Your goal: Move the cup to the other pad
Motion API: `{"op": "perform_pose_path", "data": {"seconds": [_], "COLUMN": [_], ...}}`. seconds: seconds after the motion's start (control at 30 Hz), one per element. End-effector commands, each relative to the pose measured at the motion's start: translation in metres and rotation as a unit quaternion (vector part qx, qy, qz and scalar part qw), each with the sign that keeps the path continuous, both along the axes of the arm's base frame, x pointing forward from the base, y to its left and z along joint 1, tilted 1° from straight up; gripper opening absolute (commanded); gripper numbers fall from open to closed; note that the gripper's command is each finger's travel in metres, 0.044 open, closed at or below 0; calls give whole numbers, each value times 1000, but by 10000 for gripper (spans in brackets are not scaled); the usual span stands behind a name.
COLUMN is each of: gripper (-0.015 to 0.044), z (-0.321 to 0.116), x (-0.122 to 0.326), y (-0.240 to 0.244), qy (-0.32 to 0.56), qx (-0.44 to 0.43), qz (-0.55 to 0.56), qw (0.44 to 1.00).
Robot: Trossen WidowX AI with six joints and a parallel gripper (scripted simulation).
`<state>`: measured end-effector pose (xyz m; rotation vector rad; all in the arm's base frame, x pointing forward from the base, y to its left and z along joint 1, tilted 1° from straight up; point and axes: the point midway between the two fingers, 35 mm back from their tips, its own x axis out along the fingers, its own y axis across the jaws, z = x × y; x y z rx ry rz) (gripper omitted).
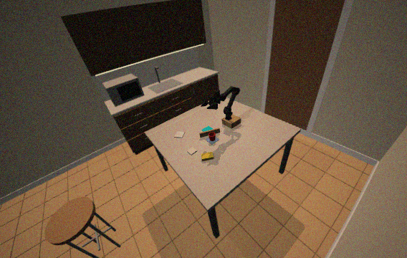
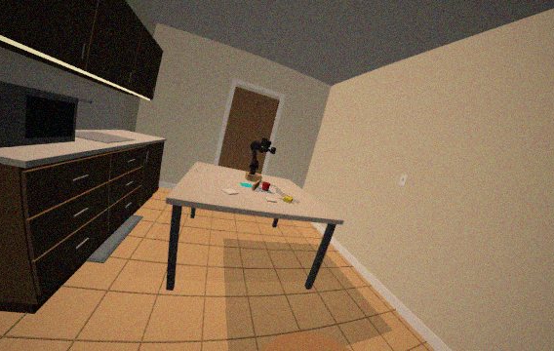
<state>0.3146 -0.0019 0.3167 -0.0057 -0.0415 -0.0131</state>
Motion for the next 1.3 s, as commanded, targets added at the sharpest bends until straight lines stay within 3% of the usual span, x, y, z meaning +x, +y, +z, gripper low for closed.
{"op": "perform_pose_path", "data": {"seconds": [0.0,0.13,0.3,0.53,0.77,1.27], "gripper": [374,269,148,148,148,148], "z": [-2,-53,-131,-204,-250,-252], "x": [2,28,41,23,-7,-5], "y": [1,12,30,46,57,58], "qy": [7,145,332,459,473,472], "qx": [8,168,373,510,541,541], "qz": [1,-1,-91,-284,-507,-516], "qw": [1000,975,862,670,475,468]}}
